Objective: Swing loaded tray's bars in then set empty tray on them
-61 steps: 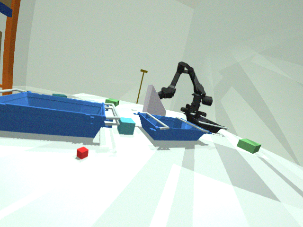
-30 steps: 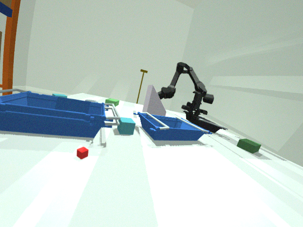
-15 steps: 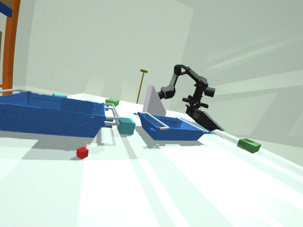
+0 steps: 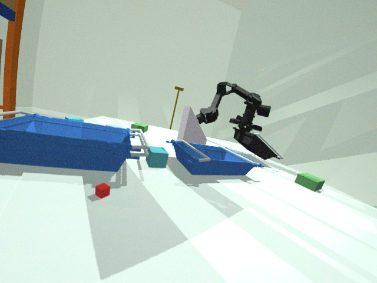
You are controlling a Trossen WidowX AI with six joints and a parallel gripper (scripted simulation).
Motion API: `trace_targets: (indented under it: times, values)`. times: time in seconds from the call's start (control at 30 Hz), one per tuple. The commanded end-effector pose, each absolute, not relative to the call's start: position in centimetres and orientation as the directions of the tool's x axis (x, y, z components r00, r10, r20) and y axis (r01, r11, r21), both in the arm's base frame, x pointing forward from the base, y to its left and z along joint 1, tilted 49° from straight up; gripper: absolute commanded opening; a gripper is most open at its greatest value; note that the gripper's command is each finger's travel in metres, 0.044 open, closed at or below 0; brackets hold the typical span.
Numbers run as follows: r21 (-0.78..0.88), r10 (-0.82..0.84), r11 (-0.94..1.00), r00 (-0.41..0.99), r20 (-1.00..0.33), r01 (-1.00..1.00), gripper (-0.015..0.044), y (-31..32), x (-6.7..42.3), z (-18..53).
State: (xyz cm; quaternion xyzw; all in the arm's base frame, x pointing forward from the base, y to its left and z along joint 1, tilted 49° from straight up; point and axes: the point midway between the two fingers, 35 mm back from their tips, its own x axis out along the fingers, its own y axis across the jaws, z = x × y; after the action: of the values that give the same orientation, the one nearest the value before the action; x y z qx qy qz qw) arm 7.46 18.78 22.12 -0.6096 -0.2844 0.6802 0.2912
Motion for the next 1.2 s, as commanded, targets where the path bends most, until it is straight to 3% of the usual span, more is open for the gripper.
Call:
trace_targets:
  times: [0.0, 0.37, 1.17]
  values:
    - [-0.754, 0.754, -0.656, -0.079, -0.652, -0.038, 0.0, 18.3, 7.8, 24.2]
    - [-0.757, 0.758, -0.652, -0.079, -0.648, -0.04, 0.0, 16.9, 8.5, 27.9]
    - [-0.758, 0.758, -0.651, -0.078, -0.648, -0.041, 0.0, 16.9, 8.5, 28.0]
